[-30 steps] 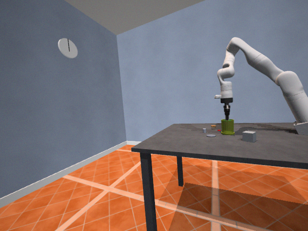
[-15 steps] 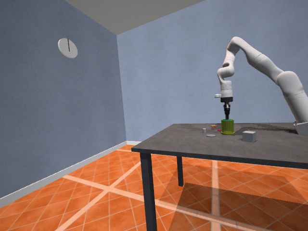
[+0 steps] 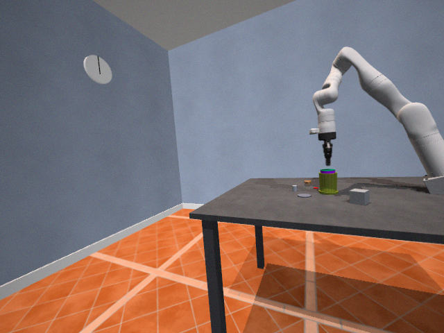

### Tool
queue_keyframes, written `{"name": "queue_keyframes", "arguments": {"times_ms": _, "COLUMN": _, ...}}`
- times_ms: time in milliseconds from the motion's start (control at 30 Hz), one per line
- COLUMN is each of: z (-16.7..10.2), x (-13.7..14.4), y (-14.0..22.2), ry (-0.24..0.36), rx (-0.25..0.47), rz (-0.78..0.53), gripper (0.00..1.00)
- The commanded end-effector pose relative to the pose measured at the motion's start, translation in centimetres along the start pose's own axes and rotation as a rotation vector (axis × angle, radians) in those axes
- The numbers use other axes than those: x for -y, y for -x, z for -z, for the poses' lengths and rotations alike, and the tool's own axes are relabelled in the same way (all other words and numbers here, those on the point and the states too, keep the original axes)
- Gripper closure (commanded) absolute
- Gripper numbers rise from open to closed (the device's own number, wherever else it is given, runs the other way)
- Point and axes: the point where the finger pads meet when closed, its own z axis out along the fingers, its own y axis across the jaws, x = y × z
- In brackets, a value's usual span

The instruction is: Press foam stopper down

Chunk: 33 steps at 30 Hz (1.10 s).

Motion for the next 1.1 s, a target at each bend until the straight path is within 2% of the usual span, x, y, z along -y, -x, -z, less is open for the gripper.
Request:
{"name": "queue_keyframes", "arguments": {"times_ms": 0, "z": 0.66, "x": -0.29, "y": -0.37, "ry": 0.004, "rx": -0.012, "rz": -0.007, "gripper": 1.0}}
{"name": "queue_keyframes", "arguments": {"times_ms": 267, "z": 1.49, "x": -0.29, "y": -0.36, "ry": 0.004, "rx": -0.012, "rz": -0.007, "gripper": 1.0}}
{"name": "queue_keyframes", "arguments": {"times_ms": 1067, "z": 1.34, "x": -0.29, "y": -0.37, "ry": 0.004, "rx": -0.012, "rz": -0.007, "gripper": 1.0}}
